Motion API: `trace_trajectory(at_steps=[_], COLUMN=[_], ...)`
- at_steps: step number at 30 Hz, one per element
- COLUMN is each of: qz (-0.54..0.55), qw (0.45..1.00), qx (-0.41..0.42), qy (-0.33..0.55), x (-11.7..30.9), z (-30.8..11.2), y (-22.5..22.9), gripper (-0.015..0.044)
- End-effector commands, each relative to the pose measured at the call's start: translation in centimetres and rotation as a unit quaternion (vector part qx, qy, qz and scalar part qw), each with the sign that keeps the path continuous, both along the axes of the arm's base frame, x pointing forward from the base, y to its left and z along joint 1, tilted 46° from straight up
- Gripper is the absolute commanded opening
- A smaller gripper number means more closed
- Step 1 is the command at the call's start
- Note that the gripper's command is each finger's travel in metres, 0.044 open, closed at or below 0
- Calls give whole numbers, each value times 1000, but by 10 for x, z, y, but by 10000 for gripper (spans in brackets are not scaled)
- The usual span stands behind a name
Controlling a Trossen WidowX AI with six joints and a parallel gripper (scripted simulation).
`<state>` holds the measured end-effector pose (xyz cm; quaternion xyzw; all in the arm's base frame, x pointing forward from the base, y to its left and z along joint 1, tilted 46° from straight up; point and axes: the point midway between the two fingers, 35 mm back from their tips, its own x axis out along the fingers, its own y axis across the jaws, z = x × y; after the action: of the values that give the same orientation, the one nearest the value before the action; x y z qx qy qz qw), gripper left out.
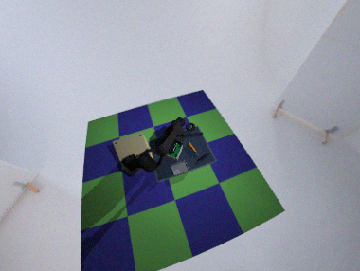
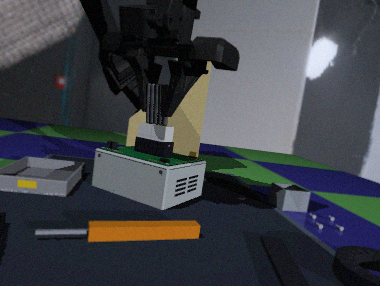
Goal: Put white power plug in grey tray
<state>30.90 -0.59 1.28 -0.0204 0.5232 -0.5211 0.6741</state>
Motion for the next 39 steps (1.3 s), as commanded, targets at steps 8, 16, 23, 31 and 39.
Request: trace_trajectory(at_steps=[8,16,23,31,39], qz=[39,-11,-6,42,21], qw=[997,999,1000,997,999], qx=[53,-26,-18,59,24], qy=[-37,18,13,-41,-17], x=[-6,7,5,-6,-1], z=[18,9,11,22,19], y=[10,20,20,13,18], gripper=[0,0,0,0,0])
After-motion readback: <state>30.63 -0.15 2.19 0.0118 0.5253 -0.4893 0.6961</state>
